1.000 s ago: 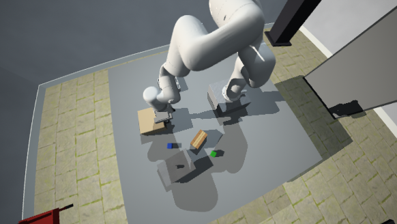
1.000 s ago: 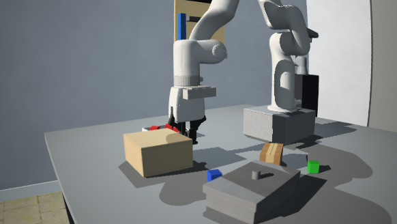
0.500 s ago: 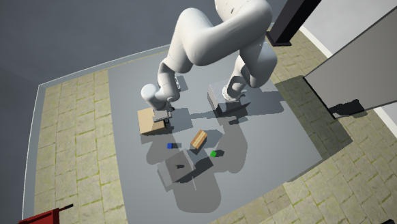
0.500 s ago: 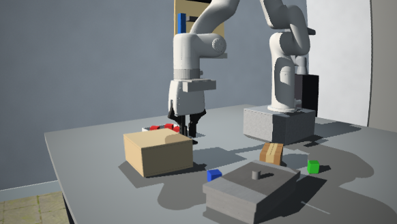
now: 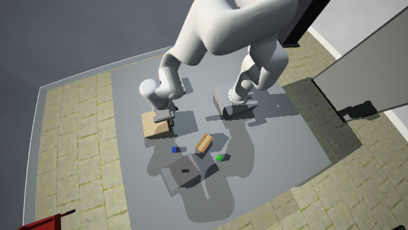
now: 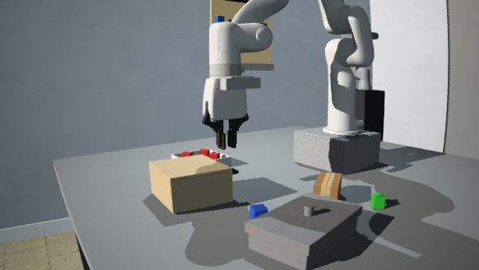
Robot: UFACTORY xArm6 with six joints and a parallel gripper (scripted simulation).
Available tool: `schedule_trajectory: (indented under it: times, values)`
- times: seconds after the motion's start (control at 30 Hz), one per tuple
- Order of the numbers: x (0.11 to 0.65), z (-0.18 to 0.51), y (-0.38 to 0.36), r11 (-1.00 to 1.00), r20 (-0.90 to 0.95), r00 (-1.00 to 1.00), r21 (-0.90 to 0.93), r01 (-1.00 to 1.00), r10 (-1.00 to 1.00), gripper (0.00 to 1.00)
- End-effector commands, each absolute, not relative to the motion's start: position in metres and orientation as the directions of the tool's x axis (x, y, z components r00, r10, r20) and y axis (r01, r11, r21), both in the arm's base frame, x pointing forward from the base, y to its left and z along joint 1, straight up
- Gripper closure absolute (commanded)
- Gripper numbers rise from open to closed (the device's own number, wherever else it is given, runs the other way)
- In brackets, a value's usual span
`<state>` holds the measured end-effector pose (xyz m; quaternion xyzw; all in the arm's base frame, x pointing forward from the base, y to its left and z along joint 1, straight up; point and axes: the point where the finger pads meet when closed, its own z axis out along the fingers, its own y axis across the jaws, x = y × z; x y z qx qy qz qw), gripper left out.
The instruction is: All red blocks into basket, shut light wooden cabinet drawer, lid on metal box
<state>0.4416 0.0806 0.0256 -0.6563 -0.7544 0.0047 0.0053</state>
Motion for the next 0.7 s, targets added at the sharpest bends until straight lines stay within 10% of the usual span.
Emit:
schedule_trajectory:
  times: [0.0, 0.67]
  values:
    - [0.444, 0.041, 0.081, 0.138, 0.002, -0.138, -0.008, 0.99, 0.99, 0.76]
    - [0.444, 0.08, 0.081, 0.138, 0.002, -0.138, -0.008, 0.99, 0.99, 0.76]
